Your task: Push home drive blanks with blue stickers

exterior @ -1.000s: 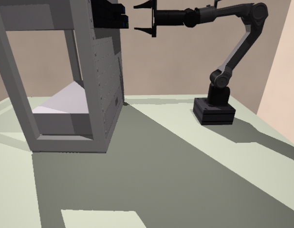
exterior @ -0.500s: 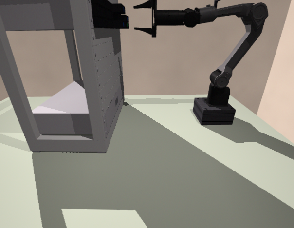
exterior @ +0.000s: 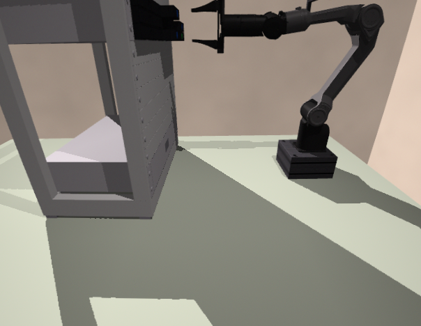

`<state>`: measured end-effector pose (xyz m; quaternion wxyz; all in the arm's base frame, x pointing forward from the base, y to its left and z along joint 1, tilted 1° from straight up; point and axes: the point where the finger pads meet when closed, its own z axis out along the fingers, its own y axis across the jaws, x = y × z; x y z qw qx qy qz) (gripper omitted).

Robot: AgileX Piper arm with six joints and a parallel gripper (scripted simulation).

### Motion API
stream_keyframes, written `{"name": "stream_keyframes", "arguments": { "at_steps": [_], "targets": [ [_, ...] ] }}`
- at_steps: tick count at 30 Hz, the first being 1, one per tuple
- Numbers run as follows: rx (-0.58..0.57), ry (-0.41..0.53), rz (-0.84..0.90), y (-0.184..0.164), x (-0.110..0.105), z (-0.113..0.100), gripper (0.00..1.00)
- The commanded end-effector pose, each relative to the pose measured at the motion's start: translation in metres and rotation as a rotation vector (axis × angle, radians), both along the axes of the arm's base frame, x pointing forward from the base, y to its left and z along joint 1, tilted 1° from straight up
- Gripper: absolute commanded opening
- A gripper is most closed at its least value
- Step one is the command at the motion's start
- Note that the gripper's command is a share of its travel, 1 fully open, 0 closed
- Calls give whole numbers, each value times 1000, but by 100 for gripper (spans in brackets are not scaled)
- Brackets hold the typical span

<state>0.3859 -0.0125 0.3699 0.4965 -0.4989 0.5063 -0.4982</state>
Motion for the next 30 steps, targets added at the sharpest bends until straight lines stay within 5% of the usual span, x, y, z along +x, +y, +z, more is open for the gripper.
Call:
{"name": "stream_keyframes", "arguments": {
  "at_steps": [1,30],
  "targets": [
    [0,0,0,0,1,1,100],
    [0,0,0,-15,1,-2,100]
  ]
}}
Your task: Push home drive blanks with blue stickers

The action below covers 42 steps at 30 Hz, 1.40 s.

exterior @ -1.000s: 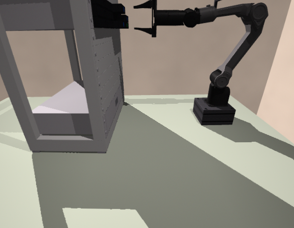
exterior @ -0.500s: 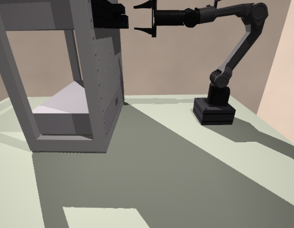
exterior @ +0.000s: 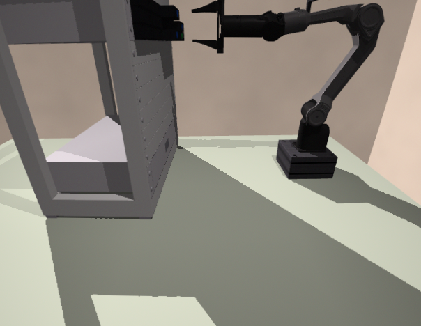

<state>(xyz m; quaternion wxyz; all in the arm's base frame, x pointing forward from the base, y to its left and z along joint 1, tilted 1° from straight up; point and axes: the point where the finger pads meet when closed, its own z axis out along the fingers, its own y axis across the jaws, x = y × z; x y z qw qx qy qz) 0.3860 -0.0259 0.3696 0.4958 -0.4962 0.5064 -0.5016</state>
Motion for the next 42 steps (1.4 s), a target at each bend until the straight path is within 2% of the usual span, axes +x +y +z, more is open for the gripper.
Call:
{"name": "stream_keyframes", "arguments": {
  "at_steps": [1,8,21,42],
  "targets": [
    [1,5,7,-3,0,-2,100],
    [1,5,7,-19,0,-4,100],
    [1,5,7,-88,0,-14,100],
    [1,5,7,-97,0,-15,100]
  ]
}}
